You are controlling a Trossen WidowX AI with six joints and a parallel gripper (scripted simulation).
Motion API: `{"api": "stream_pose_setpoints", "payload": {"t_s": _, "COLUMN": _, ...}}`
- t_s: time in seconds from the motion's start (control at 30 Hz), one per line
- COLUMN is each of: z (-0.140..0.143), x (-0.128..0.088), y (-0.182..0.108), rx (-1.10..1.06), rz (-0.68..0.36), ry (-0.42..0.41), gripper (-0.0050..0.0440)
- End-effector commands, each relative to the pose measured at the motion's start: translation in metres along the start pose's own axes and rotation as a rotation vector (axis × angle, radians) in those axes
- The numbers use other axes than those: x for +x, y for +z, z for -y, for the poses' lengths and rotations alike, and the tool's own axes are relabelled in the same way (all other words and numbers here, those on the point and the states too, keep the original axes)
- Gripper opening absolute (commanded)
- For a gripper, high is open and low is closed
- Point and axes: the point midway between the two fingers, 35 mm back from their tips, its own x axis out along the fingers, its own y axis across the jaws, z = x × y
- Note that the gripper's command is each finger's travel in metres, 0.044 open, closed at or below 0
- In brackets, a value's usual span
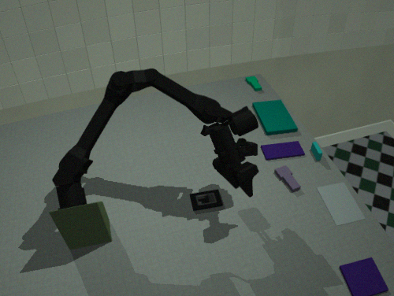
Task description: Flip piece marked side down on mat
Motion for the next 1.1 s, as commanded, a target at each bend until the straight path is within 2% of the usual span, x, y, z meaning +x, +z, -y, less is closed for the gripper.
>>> {"api": "stream_pose_setpoints", "payload": {"t_s": 0.0, "z": -0.011, "x": 0.003, "y": -0.028, "rx": 0.041, "rz": -0.136, "ry": 0.17, "gripper": 0.044}}
{"api": "stream_pose_setpoints", "payload": {"t_s": 0.1, "z": -0.021, "x": -0.003, "y": -0.042, "rx": 0.088, "rz": -0.213, "ry": 0.295, "gripper": 0.044}}
{"api": "stream_pose_setpoints", "payload": {"t_s": 0.17, "z": -0.021, "x": -0.003, "y": -0.042, "rx": 0.088, "rz": -0.213, "ry": 0.295, "gripper": 0.044}}
{"api": "stream_pose_setpoints", "payload": {"t_s": 0.2, "z": -0.013, "x": 0.0, "y": -0.03, "rx": 0.052, "rz": -0.145, "ry": 0.181, "gripper": 0.044}}
{"api": "stream_pose_setpoints", "payload": {"t_s": 0.67, "z": -0.043, "x": -0.023, "y": -0.06, "rx": 0.218, "rz": -0.325, "ry": 0.545, "gripper": 0.044}}
{"api": "stream_pose_setpoints", "payload": {"t_s": 0.73, "z": -0.043, "x": -0.023, "y": -0.06, "rx": 0.218, "rz": -0.325, "ry": 0.545, "gripper": 0.044}}
{"api": "stream_pose_setpoints", "payload": {"t_s": 0.77, "z": -0.037, "x": -0.019, "y": -0.055, "rx": 0.176, "rz": -0.292, "ry": 0.466, "gripper": 0.044}}
{"api": "stream_pose_setpoints", "payload": {"t_s": 1.07, "z": -0.041, "x": -0.021, "y": -0.058, "rx": 0.203, "rz": -0.312, "ry": 0.516, "gripper": 0.044}}
